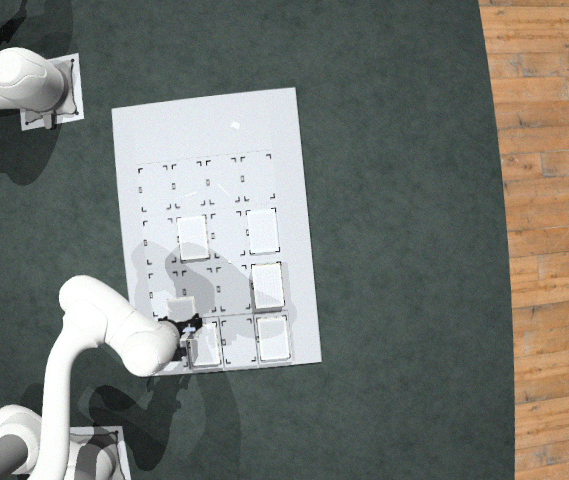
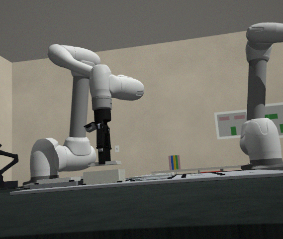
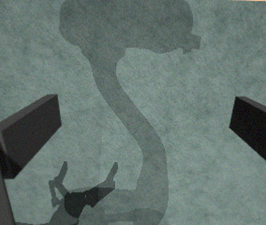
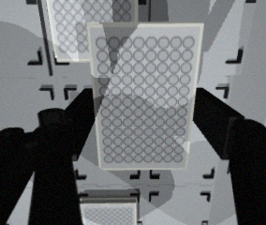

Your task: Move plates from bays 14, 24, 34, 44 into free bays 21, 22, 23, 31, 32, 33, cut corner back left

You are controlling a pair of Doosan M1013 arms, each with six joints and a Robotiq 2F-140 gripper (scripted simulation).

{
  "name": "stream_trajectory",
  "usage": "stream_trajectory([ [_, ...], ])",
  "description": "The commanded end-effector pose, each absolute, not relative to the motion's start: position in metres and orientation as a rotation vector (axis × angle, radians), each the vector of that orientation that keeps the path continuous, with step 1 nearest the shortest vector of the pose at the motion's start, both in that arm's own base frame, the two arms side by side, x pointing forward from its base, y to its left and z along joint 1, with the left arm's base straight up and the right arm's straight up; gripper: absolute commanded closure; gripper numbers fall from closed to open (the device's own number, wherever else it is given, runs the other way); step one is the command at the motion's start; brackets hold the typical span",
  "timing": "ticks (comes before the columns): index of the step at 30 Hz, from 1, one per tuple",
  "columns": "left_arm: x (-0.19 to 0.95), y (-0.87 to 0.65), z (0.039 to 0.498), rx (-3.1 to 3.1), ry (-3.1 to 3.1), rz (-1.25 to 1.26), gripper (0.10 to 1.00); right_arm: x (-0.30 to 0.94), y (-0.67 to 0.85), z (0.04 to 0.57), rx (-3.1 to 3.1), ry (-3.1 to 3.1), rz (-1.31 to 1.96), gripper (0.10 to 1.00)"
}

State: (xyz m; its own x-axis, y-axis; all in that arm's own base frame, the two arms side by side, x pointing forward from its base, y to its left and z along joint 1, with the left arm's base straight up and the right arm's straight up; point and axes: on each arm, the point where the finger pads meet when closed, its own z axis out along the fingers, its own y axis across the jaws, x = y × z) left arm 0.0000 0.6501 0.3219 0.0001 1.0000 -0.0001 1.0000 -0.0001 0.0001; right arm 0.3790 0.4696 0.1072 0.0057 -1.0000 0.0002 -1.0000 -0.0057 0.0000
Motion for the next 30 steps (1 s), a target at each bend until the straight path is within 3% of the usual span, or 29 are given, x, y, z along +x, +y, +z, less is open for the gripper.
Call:
stream_trajectory([
  [1,0.000,0.650,0.323,2.223,2.222,0.001,0.098,0.382,0.475,0.108,2.228,-2.216,0.000,0.999],
  [30,0.000,0.650,0.323,2.223,2.222,0.001,0.098,0.422,0.536,0.108,2.229,-2.216,-0.001,0.999],
])
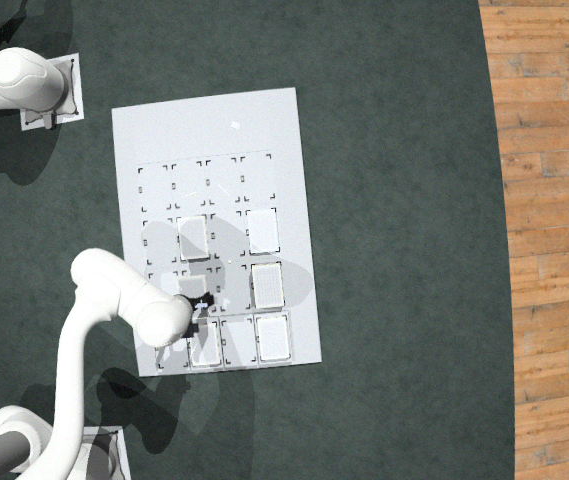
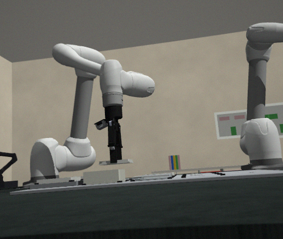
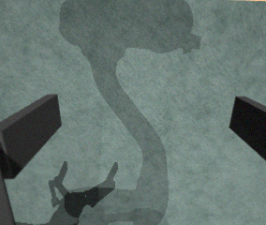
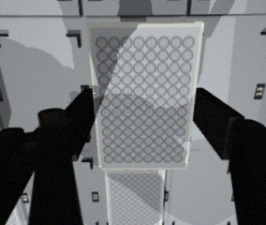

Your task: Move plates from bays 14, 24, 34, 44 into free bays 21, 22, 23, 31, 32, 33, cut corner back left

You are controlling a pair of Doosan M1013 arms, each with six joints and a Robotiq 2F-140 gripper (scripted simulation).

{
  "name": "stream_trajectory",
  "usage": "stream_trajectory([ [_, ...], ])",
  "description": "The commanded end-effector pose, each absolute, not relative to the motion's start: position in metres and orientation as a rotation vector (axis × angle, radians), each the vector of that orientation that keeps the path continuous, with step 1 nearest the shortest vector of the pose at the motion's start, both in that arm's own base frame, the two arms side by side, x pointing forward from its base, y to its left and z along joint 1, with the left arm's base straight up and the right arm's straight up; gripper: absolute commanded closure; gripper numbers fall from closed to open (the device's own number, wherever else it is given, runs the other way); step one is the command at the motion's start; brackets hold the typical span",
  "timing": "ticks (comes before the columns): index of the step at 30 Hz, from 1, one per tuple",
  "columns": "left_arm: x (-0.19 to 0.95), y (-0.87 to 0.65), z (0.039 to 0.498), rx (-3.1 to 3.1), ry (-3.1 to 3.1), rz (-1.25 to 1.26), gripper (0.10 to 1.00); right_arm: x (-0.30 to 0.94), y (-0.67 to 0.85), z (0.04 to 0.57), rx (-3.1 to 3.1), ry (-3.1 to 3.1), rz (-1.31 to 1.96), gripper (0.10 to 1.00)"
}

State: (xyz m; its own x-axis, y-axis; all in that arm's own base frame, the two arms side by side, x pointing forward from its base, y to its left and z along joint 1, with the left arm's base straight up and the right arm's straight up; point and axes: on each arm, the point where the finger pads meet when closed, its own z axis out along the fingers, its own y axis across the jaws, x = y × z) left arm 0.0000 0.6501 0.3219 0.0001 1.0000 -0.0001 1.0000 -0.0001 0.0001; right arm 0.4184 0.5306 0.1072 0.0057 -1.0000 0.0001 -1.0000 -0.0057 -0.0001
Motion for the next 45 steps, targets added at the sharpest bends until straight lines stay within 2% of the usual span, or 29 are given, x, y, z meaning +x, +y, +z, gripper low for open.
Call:
stream_trajectory([
  [1,0.000,0.650,0.323,2.223,2.222,0.001,0.098,0.423,0.539,0.108,-2.227,2.214,0.001,0.999],
  [45,0.000,0.650,0.323,2.223,2.222,0.001,0.098,0.425,0.541,0.069,-2.227,2.214,0.000,0.999],
])
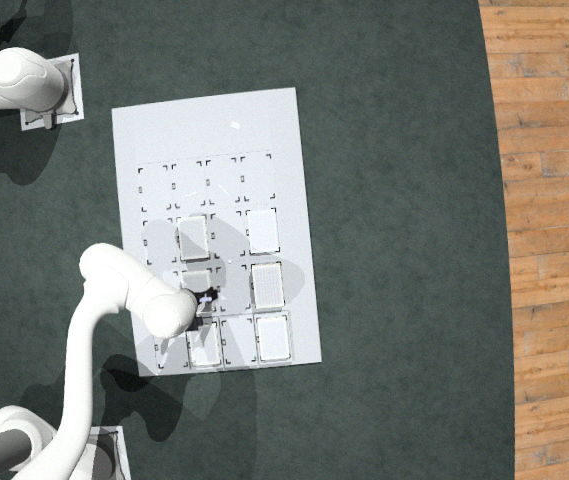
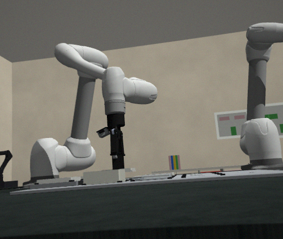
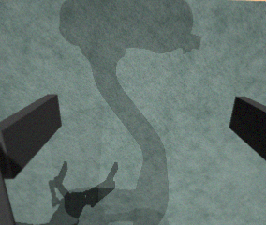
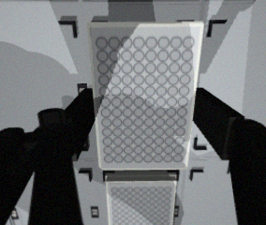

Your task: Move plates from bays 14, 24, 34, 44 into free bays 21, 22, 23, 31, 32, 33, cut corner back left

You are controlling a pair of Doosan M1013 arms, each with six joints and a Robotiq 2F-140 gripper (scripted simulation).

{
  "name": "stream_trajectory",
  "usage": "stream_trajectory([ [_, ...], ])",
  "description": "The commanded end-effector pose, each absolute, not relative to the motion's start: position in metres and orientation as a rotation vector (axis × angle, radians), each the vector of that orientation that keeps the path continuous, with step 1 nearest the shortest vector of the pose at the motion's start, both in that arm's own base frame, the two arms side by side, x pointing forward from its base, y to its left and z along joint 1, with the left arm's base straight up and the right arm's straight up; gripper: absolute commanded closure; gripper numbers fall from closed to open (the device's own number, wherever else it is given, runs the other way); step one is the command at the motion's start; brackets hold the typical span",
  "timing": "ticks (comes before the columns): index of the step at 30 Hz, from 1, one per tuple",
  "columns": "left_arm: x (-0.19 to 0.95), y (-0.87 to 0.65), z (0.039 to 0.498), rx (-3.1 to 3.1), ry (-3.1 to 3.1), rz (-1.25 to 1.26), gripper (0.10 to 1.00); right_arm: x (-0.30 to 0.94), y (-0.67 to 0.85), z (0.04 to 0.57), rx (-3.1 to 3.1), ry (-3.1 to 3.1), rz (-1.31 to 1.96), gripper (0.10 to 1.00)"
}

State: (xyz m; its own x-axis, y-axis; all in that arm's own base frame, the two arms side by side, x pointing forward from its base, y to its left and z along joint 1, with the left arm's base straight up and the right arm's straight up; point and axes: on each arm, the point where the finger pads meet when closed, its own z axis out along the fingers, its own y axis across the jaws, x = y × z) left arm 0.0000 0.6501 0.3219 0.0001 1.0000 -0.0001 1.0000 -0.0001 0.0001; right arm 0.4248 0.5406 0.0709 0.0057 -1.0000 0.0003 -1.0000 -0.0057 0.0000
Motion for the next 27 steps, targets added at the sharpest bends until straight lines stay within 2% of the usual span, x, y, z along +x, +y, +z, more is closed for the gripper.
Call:
stream_trajectory([
  [1,0.000,0.650,0.323,2.223,2.222,0.001,0.098,0.425,0.541,0.068,2.228,-2.216,0.000,0.999],
  [27,0.000,0.650,0.323,2.223,2.222,0.001,0.098,0.425,0.541,0.055,2.228,-2.216,0.000,0.999],
])
